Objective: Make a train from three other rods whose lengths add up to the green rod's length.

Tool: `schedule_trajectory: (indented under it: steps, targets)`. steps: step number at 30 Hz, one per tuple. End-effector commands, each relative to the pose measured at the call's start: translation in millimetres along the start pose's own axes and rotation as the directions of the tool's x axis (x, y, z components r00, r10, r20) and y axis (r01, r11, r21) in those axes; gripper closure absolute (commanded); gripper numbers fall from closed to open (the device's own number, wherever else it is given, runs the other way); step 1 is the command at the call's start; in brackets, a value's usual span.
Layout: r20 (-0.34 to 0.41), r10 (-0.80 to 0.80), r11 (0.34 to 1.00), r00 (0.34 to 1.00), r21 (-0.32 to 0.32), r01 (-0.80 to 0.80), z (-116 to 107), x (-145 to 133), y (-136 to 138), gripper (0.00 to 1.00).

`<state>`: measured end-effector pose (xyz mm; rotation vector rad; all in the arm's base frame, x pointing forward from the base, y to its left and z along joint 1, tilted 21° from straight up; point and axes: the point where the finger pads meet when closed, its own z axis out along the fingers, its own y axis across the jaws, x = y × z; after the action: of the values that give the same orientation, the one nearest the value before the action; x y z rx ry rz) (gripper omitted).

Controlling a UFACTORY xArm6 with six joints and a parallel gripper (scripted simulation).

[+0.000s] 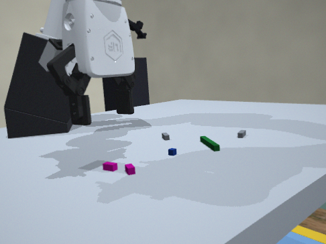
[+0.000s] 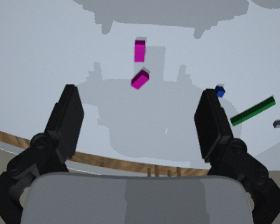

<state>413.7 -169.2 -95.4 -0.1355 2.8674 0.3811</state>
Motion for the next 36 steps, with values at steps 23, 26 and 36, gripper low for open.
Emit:
schedule_trajectory:
  steps: [23,26,36]
  targets:
    - [0.000,0.002,1.000,1.000,0.001,-0.002,-1.0,-1.4,-0.7,0.76]
    - [0.000,0.002,1.000,1.000,0.001,-0.002,-1.0,-1.4,-0.7,0.76]
    - [0.000,0.002,1.000,1.000,0.001,-0.002,-1.0,-1.4,-0.7,0.76]
